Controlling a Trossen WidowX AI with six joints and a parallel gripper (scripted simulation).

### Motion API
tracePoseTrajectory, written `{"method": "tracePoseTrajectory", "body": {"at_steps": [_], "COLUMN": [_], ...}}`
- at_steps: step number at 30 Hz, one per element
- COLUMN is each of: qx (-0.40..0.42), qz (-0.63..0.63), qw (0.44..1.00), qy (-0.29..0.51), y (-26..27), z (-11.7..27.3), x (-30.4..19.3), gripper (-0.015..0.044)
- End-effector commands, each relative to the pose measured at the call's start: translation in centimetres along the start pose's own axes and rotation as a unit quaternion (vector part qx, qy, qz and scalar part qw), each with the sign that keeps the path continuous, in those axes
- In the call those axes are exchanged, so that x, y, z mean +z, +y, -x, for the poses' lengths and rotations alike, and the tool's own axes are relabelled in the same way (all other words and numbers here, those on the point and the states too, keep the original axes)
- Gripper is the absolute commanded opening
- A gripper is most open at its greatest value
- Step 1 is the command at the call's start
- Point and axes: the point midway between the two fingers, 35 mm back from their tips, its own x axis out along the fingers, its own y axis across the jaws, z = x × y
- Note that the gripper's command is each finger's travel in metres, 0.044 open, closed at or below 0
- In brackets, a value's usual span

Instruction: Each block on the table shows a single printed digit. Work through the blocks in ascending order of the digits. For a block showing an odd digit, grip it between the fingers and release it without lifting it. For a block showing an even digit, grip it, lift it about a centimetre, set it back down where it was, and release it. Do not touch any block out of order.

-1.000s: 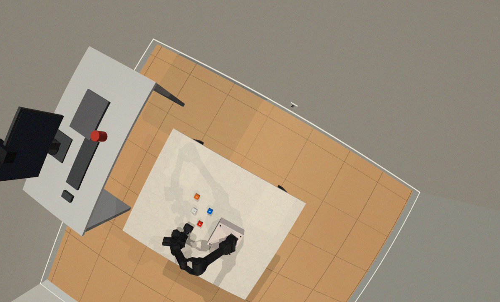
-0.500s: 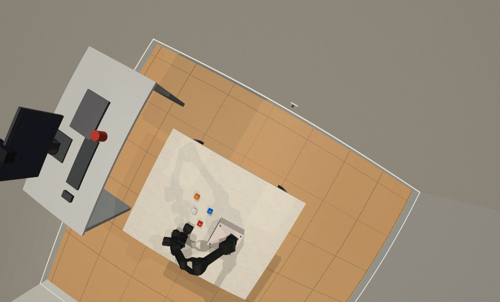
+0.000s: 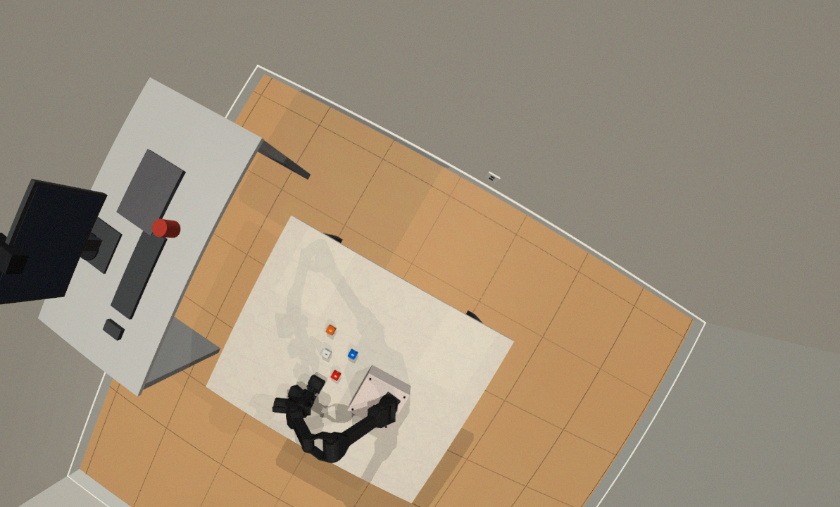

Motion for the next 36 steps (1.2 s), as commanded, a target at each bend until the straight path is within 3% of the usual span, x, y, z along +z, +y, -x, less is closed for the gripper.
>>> {"method": "tracePoseTrajectory", "body": {"at_steps": [1, 36], "qx": [0.000, 0.000], "qz": [-0.002, -0.002], "qw": [1.000, 1.000], "qy": [0.000, 0.000], "y": [0.0, 0.0], "z": [0.0, 1.5], "x": [0.0, 0.0], "gripper": [0.0120, 0.0120]}}
